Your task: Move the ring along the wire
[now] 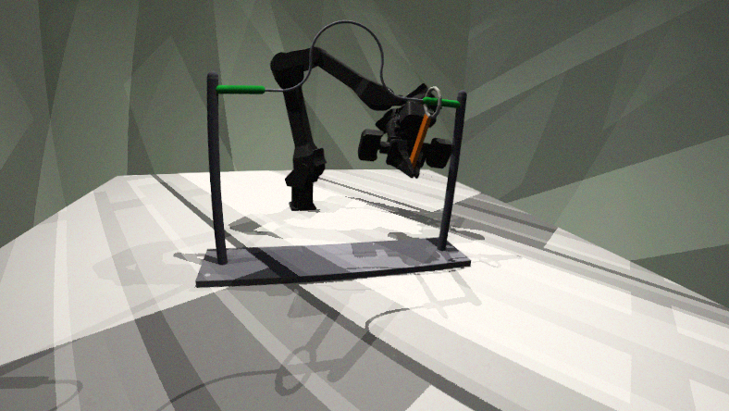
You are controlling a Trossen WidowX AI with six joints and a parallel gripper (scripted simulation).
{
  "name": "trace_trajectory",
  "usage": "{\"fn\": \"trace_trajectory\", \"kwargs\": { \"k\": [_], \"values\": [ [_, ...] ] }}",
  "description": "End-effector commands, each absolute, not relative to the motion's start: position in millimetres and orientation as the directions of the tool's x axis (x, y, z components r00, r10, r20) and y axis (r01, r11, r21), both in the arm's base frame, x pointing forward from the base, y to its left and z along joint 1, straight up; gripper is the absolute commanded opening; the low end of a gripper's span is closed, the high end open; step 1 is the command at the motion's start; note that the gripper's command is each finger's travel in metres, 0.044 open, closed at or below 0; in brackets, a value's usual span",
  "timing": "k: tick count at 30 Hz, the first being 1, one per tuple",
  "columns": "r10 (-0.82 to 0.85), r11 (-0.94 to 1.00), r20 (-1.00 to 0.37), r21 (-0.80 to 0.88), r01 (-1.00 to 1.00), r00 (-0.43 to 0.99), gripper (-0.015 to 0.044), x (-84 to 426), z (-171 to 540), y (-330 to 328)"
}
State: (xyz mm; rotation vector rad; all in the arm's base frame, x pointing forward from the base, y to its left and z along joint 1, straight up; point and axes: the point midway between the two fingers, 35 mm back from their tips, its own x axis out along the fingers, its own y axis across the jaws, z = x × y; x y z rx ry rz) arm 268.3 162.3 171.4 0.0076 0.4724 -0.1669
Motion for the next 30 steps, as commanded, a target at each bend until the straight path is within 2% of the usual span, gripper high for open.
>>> {"fn": "trace_trajectory", "kwargs": {
  "k": [1,30],
  "values": [
    [-0.163,0.985,-0.450,-0.028,0.168,0.878,-0.0150,269.0,170.3,164.3],
    [-0.163,0.985,-0.450,-0.028,0.168,0.878,-0.0150,269.2,157.1,164.9]
  ]
}}
